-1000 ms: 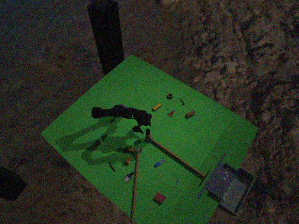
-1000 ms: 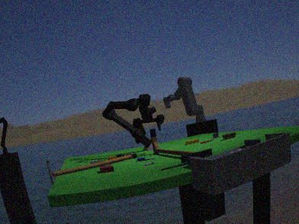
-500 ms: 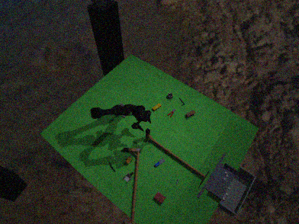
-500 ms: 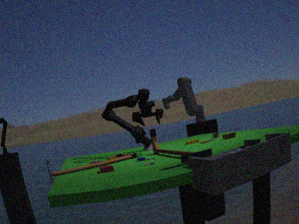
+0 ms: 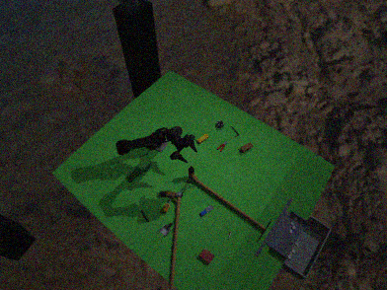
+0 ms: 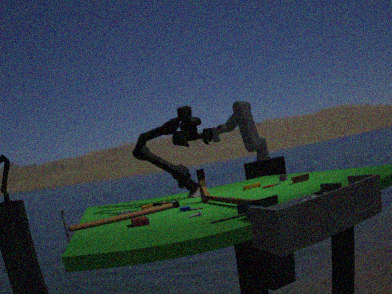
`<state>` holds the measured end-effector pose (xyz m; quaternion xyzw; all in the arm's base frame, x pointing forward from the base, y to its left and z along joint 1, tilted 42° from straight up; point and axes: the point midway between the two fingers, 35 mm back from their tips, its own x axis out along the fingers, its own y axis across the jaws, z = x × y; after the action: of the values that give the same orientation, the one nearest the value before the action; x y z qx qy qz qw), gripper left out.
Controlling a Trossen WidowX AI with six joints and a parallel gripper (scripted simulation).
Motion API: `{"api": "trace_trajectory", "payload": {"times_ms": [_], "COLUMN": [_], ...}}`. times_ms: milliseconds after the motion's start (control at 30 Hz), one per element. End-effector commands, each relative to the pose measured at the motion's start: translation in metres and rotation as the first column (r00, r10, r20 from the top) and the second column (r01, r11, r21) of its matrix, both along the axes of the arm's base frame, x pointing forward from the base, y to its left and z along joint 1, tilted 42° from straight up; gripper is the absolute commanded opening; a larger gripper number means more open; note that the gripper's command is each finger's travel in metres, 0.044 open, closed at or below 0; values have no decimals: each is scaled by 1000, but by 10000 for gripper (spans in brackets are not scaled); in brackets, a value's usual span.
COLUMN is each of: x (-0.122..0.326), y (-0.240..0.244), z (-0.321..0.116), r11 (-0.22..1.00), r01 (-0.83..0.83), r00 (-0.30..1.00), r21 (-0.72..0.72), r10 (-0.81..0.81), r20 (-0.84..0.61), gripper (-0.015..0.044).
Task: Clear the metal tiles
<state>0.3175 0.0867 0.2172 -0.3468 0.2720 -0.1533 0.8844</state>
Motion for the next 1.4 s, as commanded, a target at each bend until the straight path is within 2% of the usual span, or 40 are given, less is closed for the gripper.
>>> {"api": "trace_trajectory", "payload": {"times_ms": [0,933,1367], "x": [-2,-52,-54], "y": [18,102,104], "z": [21,114,116], "r11": [999,959,958], "r01": [-50,-281,-285], "r00": [997,918,915], "r21": [-5,-29,-29], "r10": [50,277,281], "r20": [56,285,289], "gripper": [440,440,440]}}
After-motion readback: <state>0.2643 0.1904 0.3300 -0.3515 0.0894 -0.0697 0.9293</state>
